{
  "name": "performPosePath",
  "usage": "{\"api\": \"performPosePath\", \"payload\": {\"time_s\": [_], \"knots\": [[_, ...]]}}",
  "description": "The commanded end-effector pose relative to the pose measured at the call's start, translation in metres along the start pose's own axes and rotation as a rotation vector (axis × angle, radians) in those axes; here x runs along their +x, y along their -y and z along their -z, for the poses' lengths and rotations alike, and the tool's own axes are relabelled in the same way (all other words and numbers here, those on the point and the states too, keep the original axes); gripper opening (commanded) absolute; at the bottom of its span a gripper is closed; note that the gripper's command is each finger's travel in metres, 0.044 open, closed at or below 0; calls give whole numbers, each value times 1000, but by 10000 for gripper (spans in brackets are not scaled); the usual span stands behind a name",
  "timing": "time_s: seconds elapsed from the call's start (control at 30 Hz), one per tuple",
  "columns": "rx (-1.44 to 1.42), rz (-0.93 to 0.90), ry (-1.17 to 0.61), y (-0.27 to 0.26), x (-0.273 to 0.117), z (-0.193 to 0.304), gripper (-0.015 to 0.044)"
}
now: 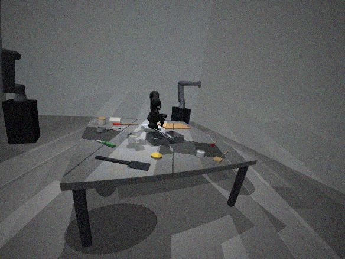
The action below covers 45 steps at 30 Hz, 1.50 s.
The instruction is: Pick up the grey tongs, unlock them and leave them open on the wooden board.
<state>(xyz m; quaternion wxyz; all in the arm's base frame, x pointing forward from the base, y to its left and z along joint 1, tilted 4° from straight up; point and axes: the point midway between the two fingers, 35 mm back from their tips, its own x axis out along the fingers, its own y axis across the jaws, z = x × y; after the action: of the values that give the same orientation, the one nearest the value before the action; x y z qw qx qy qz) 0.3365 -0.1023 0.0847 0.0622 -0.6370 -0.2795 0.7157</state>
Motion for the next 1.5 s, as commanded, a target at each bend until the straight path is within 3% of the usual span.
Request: {"api": "performPosePath", "payload": {"time_s": [0.0, 1.47], "knots": [[10, -1, 3, -1, 0, -1, 260], [12, 8, 6, -2, 71, 0, 260]]}}
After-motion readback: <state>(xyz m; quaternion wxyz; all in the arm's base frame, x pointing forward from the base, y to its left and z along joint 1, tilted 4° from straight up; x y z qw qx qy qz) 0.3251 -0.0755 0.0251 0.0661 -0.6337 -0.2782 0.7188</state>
